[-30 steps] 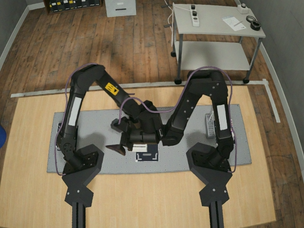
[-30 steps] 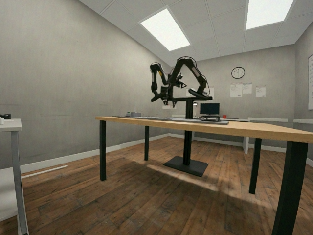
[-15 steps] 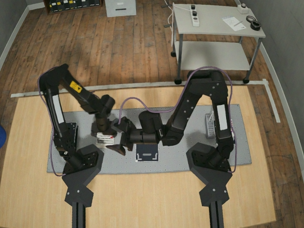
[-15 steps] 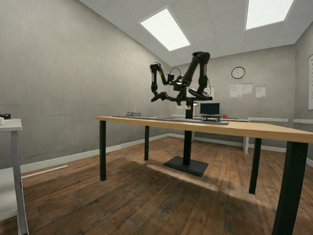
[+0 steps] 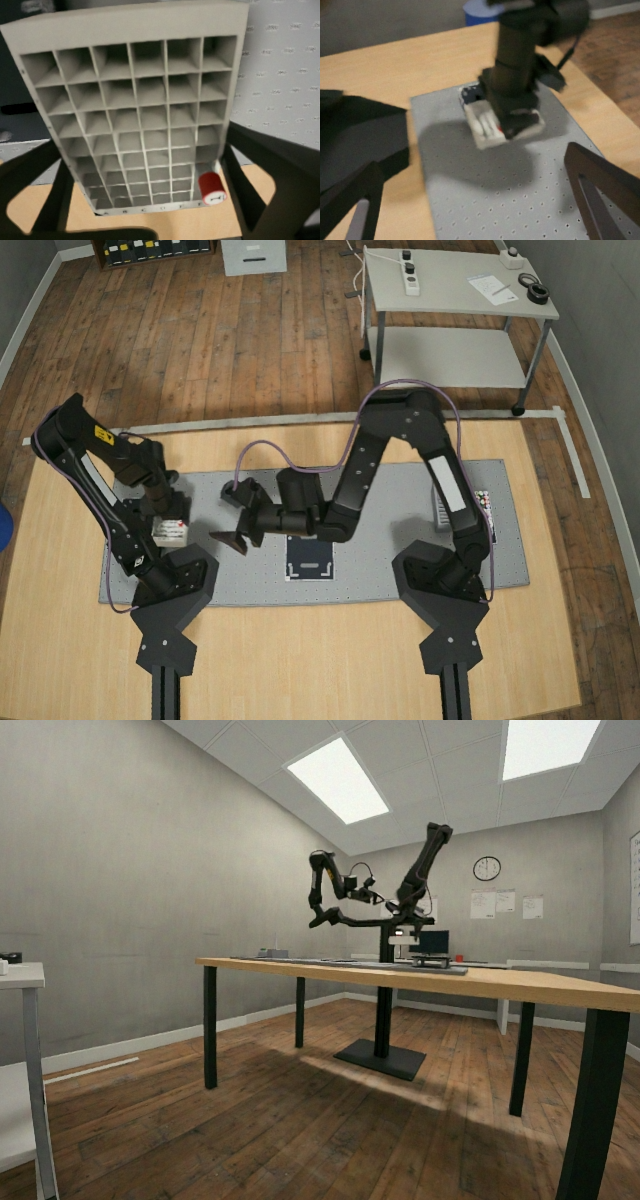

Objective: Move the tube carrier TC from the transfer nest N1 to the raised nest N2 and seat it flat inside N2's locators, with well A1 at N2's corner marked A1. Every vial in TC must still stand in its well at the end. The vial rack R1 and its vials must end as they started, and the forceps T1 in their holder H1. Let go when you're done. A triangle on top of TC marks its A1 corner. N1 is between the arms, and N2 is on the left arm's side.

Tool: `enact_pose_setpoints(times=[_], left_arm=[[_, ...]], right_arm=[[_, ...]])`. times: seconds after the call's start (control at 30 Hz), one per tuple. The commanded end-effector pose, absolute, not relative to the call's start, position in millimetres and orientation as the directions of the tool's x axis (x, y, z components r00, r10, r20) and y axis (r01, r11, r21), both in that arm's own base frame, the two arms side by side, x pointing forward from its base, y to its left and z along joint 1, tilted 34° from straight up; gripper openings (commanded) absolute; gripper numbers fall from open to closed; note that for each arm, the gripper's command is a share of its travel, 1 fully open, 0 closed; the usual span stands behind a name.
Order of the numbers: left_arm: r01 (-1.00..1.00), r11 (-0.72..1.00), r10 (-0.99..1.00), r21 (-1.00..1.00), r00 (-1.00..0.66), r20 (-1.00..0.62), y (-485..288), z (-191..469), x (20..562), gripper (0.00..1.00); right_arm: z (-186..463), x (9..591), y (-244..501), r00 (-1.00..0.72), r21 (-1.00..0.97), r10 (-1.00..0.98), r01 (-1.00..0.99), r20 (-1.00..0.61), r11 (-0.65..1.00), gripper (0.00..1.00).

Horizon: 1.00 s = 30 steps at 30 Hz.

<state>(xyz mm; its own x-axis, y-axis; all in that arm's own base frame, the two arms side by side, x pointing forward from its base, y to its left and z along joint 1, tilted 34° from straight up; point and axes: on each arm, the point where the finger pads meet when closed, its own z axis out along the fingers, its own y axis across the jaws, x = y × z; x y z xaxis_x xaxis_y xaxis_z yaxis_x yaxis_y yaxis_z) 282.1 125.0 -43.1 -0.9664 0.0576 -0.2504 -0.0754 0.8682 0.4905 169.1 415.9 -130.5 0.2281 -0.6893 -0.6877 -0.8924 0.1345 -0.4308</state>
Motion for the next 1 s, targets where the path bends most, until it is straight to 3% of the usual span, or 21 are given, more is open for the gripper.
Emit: enact_pose_setpoints(times=[0.0,0.47,0.97], left_arm=[[0.018,0.886,0.153,0.464,-0.955,-0.254,140.0,-22.1,295.5,0.84],[-0.047,0.884,0.095,0.466,-0.956,-0.276,210.8,13.3,299.2,0.84],[-0.1,0.87,0.072,0.484,-0.943,-0.324,232.0,17.9,313.1,0.84]], right_arm=[[-134.2,189.0,442.4,0.277,-0.453,-0.623,-0.88,-0.731,0.141,1.0],[-188.7,217.0,428.2,0.26,-0.464,-0.66,-0.873,-0.705,0.152,1.0],[-187.2,216.4,426.7,0.252,-0.462,-0.663,-0.872,-0.704,0.159,1.0]])
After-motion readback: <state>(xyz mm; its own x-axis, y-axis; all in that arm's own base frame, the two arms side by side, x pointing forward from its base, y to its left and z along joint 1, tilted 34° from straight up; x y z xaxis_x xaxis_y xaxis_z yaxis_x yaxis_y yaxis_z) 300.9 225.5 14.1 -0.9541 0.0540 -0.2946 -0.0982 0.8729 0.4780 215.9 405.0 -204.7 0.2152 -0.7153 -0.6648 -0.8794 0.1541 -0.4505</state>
